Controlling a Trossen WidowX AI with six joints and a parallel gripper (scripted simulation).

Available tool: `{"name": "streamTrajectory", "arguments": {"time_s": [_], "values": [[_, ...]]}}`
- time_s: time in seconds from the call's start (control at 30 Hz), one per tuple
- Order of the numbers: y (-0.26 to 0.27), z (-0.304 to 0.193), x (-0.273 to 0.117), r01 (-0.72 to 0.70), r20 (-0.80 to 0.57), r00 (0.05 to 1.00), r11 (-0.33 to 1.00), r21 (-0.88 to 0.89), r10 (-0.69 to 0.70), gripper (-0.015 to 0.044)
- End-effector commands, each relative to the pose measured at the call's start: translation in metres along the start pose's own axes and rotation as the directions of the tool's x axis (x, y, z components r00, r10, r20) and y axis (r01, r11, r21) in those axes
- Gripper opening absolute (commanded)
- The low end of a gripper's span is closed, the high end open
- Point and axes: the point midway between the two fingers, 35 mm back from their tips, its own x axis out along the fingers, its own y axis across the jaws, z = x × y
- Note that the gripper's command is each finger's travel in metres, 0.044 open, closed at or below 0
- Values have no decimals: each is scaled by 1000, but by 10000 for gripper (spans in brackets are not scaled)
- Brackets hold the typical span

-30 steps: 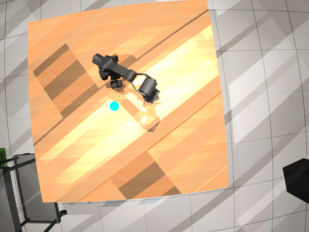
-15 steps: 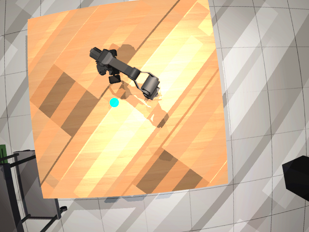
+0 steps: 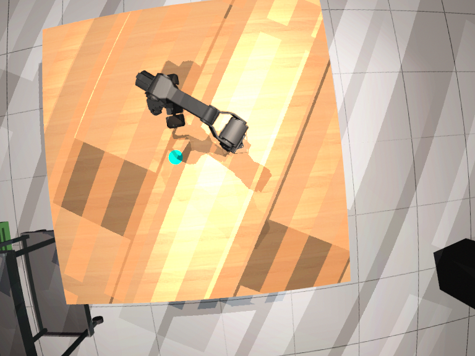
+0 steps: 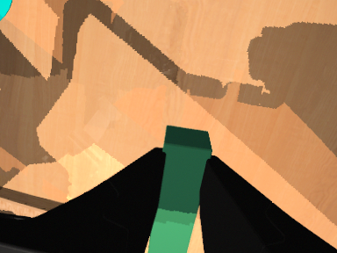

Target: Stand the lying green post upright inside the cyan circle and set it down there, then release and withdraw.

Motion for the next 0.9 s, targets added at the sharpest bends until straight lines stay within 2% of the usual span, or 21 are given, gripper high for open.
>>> {"name": "streamTrajectory", "arguments": {"time_s": [0.0,0.87], "values": [[6,6,-3,0,6,1000,1000,-24,0,23],[70,43,-9,-15,27,999,967,-253,22,23]]}}
